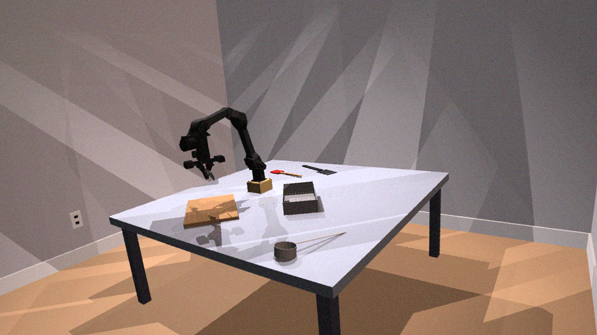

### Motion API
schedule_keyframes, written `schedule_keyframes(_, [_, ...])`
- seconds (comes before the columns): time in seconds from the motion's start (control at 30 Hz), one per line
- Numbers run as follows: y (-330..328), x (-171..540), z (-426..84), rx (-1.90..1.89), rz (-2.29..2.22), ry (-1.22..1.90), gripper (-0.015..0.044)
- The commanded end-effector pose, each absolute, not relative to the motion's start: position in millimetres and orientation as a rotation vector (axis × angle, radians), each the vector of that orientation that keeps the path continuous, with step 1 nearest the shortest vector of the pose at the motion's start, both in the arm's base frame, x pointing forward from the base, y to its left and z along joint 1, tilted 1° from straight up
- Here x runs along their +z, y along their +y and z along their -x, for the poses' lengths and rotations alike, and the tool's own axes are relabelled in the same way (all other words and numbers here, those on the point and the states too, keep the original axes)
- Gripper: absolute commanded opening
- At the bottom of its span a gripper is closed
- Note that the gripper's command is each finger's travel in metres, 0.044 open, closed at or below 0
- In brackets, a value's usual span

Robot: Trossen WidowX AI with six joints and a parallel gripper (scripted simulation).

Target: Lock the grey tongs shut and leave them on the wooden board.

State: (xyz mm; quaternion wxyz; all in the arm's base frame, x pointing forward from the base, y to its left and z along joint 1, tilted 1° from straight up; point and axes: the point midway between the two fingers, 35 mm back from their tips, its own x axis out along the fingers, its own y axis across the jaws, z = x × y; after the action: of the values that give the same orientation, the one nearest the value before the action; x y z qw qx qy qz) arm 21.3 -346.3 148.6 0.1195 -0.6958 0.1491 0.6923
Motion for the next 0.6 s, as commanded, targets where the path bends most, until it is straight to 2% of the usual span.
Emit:
schedule_keyframes(0.0, [-349, 150, -21, 2.026, 2.034, 0.453, -0.015])
schedule_keyframes(0.57, [-354, 124, -21, 2.025, 2.034, 0.453, -0.015])
